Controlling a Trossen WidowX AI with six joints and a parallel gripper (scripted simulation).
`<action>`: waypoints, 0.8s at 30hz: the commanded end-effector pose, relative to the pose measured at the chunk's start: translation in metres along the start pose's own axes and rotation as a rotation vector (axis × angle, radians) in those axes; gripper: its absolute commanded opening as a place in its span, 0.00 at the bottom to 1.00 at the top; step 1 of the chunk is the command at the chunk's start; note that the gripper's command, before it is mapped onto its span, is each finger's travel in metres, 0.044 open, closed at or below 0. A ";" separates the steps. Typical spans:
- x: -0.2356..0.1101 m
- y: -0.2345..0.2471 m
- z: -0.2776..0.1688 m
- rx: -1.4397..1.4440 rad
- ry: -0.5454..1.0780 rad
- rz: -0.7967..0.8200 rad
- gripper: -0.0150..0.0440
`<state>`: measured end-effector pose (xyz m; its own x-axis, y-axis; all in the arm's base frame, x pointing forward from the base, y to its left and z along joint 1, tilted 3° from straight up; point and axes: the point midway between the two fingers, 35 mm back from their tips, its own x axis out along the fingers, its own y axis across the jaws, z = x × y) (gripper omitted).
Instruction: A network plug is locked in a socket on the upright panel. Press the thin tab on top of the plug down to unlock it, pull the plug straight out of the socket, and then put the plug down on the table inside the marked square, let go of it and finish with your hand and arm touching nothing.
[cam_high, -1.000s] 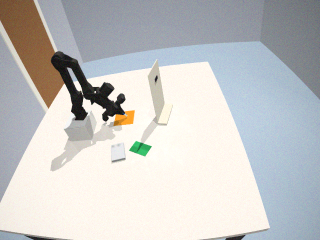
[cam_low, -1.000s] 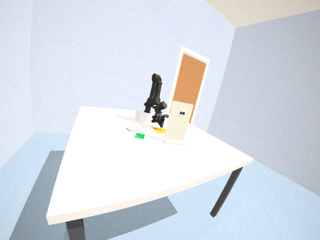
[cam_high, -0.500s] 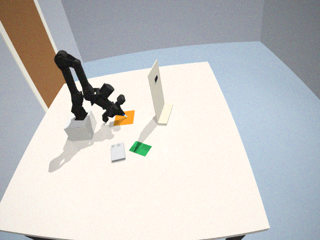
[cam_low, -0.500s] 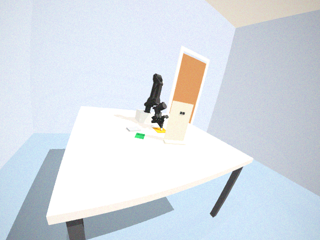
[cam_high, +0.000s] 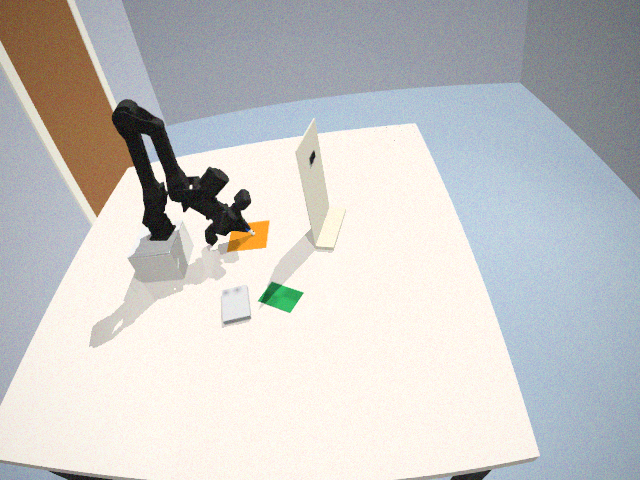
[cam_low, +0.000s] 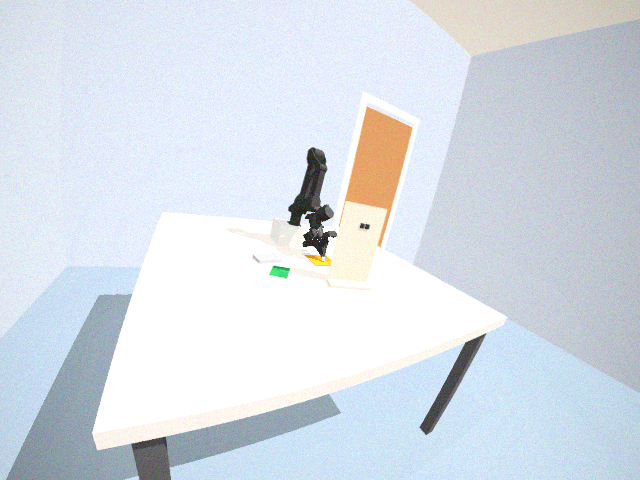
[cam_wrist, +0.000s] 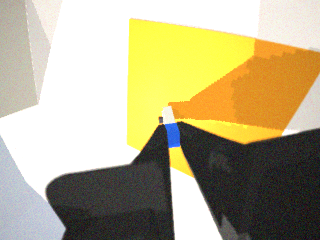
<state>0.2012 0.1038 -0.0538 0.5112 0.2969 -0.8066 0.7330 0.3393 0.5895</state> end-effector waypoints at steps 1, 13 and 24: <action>0.000 0.000 0.000 0.000 0.000 0.000 0.30; -0.001 0.000 0.000 0.000 0.000 0.000 0.52; -0.005 0.001 0.000 0.000 0.000 0.000 0.52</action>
<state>0.1993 0.1026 -0.0516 0.5068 0.2939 -0.8104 0.7370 0.3399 0.5842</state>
